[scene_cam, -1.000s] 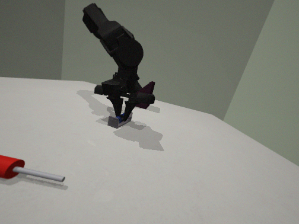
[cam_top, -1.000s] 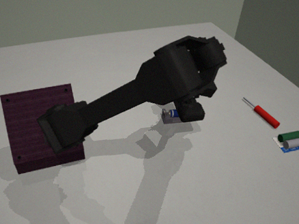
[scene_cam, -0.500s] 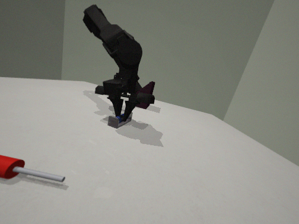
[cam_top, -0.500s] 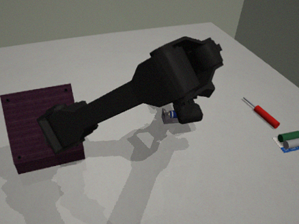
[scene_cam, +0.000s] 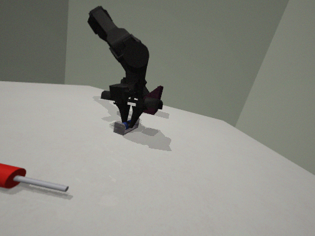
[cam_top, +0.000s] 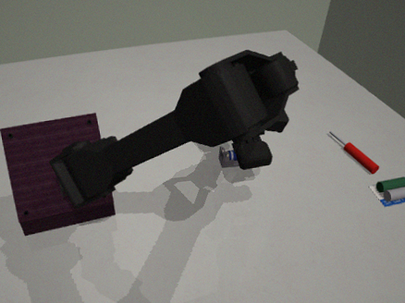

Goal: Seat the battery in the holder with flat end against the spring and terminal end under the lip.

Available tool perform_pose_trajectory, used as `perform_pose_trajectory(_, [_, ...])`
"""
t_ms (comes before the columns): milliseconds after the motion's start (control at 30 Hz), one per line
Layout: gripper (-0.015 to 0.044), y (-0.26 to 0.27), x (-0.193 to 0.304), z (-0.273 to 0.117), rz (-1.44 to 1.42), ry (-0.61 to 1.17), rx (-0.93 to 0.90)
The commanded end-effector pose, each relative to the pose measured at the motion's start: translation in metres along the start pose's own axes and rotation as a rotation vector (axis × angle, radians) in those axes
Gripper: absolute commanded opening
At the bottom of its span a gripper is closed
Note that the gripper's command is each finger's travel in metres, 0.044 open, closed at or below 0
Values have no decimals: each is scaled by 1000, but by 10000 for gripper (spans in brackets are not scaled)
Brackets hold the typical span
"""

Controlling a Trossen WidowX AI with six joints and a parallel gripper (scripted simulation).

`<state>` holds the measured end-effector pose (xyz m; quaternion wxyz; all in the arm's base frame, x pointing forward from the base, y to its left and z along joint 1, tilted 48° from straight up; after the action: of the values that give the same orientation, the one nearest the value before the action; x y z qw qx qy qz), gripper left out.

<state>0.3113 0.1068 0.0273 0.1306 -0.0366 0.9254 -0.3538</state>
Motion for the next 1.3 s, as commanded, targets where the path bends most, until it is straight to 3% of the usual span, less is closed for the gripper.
perform_pose_trajectory(0, [73,-1,4,0,-3,-1,4])
perform_pose_trajectory(567, [73,-1,11,-1,-2,-7,0])
perform_pose_trajectory(700, [175,-1,11,-1,-2,-7,0])
perform_pose_trajectory(1133, [175,1,8,-16,-5,-8,-3])
perform_pose_trajectory(1267, [280,5,4,-36,-12,-8,-4])
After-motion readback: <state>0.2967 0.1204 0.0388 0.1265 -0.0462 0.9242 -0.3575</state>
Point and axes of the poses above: the point midway between the two fingers, 35 mm back from their tips, its own z axis out along the fingers, its own y axis across the jaws, x = y × z, the point moved 10 cm from there along -z, back along the fingers, and after that the axes turned 3 degrees about -z, right-handed, at the moved point
